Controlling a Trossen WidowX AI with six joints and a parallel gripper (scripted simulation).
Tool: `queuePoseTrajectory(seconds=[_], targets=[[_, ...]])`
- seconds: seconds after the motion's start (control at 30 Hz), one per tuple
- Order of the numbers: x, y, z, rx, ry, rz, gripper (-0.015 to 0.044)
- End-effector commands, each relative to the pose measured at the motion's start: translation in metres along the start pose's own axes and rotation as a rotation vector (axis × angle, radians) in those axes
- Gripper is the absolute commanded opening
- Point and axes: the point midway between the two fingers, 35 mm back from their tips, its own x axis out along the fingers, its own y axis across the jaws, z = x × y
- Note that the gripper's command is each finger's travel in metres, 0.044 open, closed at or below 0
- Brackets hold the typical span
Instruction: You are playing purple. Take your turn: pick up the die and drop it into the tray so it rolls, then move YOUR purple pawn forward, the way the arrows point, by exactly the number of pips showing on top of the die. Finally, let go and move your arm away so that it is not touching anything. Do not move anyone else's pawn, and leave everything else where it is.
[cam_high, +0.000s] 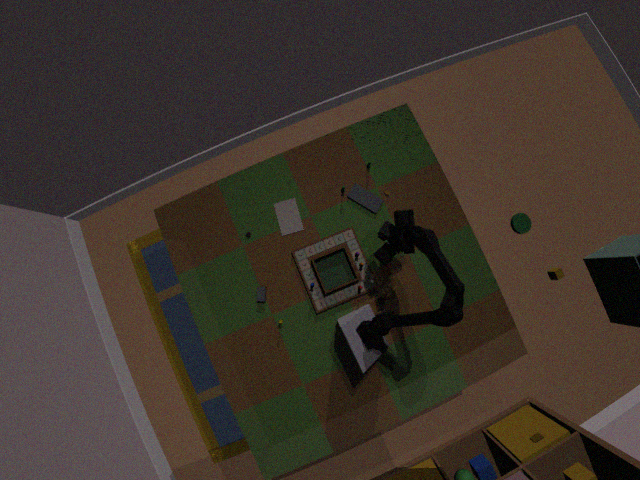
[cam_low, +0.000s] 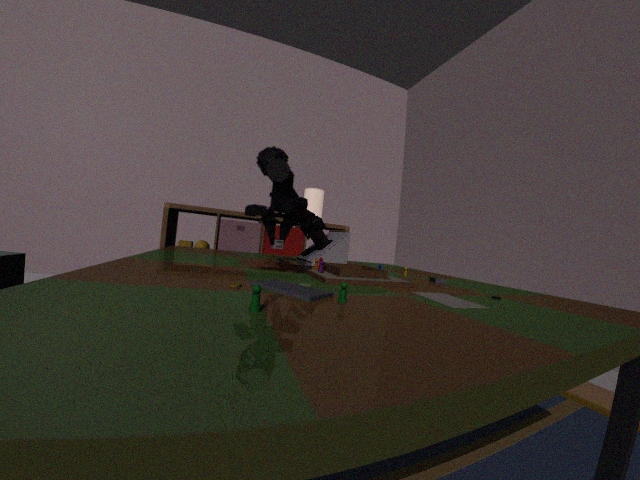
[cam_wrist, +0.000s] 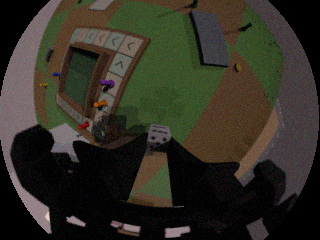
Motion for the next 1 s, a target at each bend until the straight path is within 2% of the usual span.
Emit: queuePoseTrajectory(seconds=[0.0, 0.2, 0.47, 0.97], targets=[[-0.025, -0.002, -0.004, 0.012, -0.006, -0.012, 0.0000], [-0.053, -0.001, -0.011, 0.010, -0.005, -0.015, 0.0000], [-0.049, 0.013, 0.004, -0.089, -0.009, -0.010, 0.0000], [-0.032, 0.102, 0.062, -0.587, -0.029, 0.012, 0.0000]])
